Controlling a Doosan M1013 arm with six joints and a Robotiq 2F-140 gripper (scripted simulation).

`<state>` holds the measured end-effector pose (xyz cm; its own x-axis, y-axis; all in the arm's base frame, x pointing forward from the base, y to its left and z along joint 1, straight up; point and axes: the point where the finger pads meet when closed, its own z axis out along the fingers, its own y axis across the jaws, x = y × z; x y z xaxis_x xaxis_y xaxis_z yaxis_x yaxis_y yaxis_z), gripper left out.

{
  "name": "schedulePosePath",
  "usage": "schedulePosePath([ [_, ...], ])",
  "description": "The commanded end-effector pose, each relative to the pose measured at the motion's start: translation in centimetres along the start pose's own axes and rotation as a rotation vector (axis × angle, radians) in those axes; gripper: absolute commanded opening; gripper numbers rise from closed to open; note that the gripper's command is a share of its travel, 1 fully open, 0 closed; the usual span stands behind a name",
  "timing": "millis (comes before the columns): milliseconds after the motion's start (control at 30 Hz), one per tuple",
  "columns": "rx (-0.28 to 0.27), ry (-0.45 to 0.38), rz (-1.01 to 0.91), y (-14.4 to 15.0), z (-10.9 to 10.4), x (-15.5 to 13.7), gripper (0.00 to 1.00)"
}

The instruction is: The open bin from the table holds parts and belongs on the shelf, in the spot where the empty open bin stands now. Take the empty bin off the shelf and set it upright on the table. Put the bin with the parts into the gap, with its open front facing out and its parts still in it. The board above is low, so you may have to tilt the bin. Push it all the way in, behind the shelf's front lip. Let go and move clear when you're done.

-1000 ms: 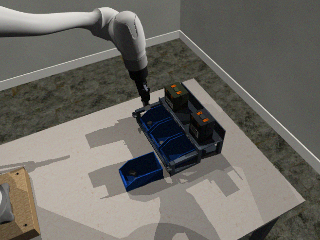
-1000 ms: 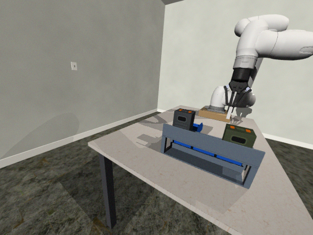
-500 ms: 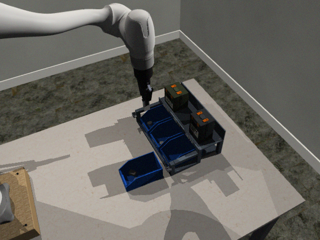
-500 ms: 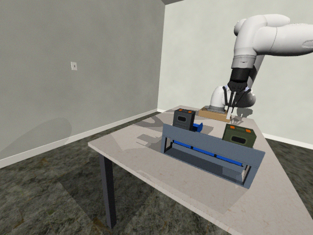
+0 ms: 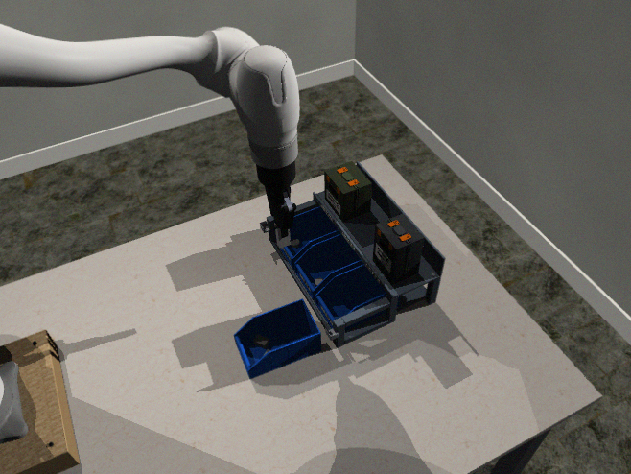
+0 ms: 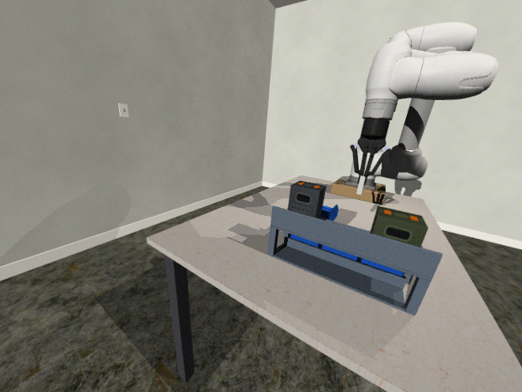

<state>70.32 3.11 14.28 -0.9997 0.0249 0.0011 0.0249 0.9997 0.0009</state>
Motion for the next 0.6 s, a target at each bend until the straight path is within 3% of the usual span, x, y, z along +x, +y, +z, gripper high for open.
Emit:
schedulePosePath([
  [0, -0.001, -0.001, 0.012, -3.2, 0.6, 2.5, 0.10],
  [233, -0.001, -0.001, 0.033, -7.9, 1.7, 7.2, 0.10],
  [567, -0.001, -0.001, 0.036, -8.5, 1.9, 7.9, 0.10],
])
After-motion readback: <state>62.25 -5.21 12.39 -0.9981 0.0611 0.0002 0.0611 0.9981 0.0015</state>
